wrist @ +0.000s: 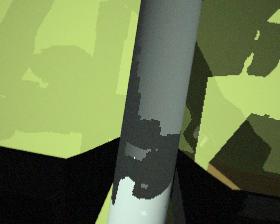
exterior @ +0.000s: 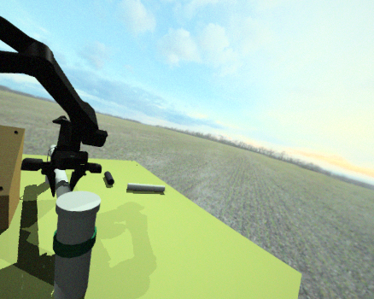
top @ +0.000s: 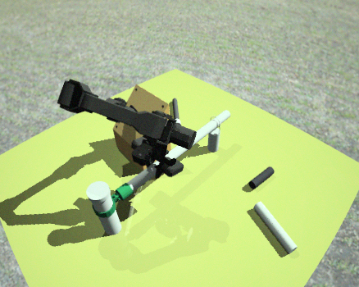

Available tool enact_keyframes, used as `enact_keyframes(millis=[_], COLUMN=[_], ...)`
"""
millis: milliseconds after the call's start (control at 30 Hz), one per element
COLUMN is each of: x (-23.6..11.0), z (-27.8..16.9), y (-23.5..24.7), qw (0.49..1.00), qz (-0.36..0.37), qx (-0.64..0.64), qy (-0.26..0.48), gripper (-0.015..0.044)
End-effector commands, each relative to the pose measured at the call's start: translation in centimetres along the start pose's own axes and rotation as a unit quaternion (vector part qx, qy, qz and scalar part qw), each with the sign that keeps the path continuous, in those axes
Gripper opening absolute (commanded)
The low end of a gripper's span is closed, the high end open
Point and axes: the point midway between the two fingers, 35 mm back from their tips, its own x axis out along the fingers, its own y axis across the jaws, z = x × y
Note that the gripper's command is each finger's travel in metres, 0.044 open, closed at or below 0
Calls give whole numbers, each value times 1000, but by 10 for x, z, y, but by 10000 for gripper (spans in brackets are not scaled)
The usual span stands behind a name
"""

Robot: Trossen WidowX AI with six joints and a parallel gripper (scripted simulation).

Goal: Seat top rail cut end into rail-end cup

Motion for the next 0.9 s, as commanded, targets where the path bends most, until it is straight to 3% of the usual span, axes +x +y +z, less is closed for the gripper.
enact_keyframes(millis=[0,433,867], x=[-1,1,-4], z=[6,4,0], y=[1,-1,0], qw=[1000,1000,1000], qz=[6,1,1], qx=[3,1,0], qy=[-5,0,1], gripper=[0,0,341])
